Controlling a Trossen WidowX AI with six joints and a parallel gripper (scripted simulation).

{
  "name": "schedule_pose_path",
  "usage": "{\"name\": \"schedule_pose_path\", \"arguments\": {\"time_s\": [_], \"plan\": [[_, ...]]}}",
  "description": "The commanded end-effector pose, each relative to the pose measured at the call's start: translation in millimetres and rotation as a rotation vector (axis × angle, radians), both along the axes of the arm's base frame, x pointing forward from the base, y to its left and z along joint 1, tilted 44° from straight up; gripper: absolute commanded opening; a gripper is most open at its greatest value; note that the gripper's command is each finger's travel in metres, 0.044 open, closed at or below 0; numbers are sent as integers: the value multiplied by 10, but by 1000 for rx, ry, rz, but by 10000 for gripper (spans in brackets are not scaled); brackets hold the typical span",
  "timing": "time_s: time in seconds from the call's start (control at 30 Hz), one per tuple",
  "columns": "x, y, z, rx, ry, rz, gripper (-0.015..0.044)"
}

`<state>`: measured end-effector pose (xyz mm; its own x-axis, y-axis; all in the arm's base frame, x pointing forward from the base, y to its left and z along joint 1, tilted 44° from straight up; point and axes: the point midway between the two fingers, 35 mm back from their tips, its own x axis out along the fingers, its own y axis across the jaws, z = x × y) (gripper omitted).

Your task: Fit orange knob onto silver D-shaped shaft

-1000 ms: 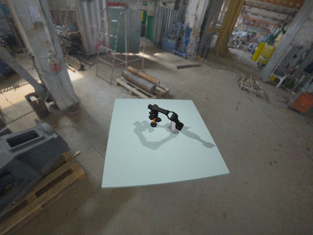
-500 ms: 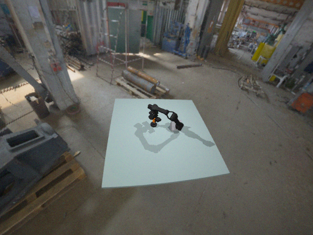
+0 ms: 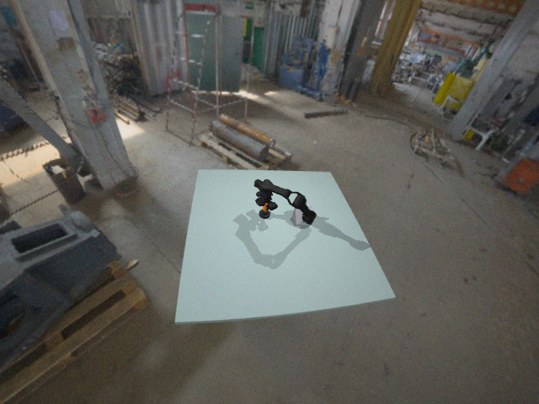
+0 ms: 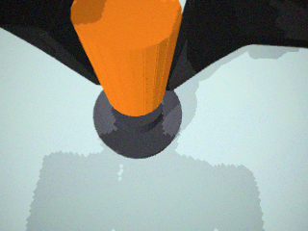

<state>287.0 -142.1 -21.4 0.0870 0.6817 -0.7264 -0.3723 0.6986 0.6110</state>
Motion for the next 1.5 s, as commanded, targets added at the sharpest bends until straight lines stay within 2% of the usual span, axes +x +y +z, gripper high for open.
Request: {"name": "schedule_pose_path", "arguments": {"time_s": [0.0, 1.47], "plan": [[-15, 7, 1, 1, 0, -5, 0], [-35, 30, -6, 1, 0, -5, 0]]}}
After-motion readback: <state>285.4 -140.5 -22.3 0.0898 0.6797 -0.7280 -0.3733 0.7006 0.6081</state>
